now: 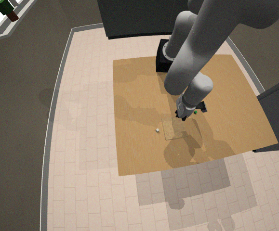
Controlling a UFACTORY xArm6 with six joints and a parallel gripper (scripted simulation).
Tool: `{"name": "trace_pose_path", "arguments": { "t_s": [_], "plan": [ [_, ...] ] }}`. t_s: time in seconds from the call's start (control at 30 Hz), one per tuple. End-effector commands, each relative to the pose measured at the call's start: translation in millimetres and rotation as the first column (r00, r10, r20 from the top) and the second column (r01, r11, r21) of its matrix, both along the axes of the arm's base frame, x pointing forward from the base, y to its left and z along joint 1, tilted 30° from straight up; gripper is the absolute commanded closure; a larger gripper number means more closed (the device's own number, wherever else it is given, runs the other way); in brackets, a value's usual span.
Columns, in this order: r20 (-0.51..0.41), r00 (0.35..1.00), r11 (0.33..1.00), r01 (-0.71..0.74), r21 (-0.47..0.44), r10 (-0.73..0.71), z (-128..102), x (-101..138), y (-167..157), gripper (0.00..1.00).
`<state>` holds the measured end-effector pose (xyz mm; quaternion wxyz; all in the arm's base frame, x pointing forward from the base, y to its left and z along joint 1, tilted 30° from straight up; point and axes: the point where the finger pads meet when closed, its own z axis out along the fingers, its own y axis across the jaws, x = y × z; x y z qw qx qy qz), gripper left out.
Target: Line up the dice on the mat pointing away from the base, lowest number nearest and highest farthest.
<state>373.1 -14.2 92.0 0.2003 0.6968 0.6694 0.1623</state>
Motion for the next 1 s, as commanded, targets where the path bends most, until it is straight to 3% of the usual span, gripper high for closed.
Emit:
{"name": "trace_pose_path", "arguments": {
  "t_s": [0.0,0.97],
  "plan": [
    [0.006,1.000,1.000,0.001,-0.002,-0.001,-1,2,0,0.89],
    [0.005,1.000,1.000,0.001,-0.002,-0.001,-26,16,-3,0.89]
  ]
}}
